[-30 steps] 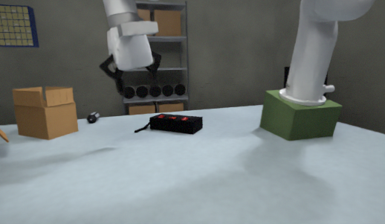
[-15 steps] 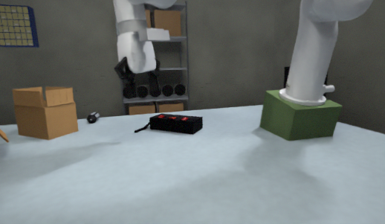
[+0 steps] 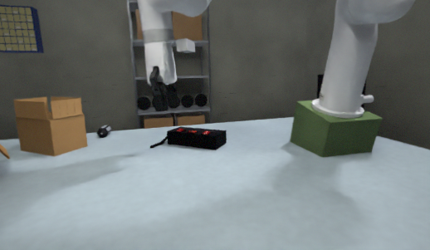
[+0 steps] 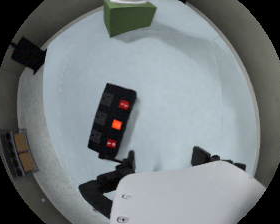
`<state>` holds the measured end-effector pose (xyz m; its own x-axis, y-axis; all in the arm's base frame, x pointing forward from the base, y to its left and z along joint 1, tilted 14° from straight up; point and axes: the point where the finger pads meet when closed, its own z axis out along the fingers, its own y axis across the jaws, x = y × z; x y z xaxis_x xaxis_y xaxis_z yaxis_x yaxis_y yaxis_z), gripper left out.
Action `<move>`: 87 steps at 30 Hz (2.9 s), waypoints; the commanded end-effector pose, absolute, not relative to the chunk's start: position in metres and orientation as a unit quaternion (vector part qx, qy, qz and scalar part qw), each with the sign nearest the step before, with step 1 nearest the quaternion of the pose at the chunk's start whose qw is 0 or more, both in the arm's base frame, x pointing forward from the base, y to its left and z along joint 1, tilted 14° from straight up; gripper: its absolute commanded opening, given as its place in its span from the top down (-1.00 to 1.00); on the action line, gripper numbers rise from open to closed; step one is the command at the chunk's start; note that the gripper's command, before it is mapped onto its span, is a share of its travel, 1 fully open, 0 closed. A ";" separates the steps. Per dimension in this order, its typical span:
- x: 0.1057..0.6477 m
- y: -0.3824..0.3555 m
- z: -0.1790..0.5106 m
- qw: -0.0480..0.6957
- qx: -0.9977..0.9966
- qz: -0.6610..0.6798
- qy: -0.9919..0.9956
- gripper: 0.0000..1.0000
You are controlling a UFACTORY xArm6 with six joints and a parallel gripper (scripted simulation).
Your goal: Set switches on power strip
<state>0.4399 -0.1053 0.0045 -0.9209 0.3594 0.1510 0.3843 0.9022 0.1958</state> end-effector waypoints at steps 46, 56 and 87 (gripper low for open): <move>0.408 -0.133 -0.017 -0.015 0.110 -0.120 -0.987 -1.00; 0.408 -0.133 -0.017 -0.015 0.110 -0.120 -0.987 -1.00; 0.408 -0.133 -0.017 -0.015 0.110 -0.120 -0.987 -1.00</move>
